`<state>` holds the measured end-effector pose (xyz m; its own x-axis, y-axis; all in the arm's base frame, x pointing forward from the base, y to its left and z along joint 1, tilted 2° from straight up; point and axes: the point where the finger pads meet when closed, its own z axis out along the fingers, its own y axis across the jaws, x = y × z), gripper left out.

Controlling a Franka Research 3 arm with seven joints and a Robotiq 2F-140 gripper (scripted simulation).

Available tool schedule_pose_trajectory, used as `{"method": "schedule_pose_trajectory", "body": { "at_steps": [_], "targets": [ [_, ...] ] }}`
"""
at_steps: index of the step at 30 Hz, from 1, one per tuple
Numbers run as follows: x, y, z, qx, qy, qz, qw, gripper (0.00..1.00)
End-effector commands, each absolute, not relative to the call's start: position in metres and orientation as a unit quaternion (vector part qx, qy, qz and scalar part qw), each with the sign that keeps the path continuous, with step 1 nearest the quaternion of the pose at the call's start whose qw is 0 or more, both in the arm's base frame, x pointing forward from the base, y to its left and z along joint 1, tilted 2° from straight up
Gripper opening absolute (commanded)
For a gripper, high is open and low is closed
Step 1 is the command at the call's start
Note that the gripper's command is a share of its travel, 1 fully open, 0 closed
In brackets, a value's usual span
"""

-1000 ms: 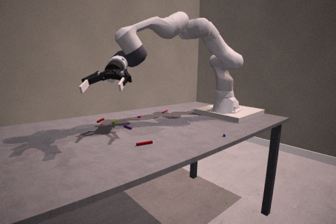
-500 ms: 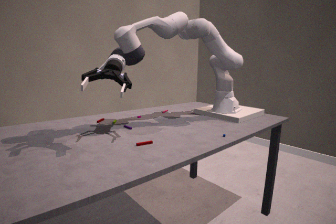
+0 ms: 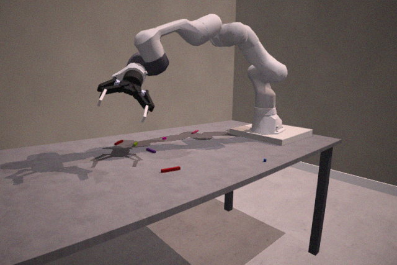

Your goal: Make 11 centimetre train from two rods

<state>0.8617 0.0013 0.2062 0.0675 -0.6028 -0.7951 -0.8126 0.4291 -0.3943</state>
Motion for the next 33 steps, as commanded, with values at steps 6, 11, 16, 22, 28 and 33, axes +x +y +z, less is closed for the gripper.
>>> {"method": "schedule_pose_trajectory", "body": {
  "at_steps": [6,11,16,22,28,33],
  "targets": [
    [0.852,-0.011,0.195,-0.621,0.607,0.044,0.495,1.0],
    [0.847,-0.018,0.19,-0.655,0.58,0.024,0.483,1.0],
    [0.844,-0.023,0.187,-0.676,0.564,0.013,0.475,1.0],
    [0.837,-0.034,0.18,-0.721,0.523,-0.012,0.454,1.0],
    [0.837,-0.034,0.18,-0.721,0.523,-0.012,0.454,1.0],
    [0.837,-0.034,0.18,-0.721,0.523,-0.012,0.454,1.0]
  ]
}}
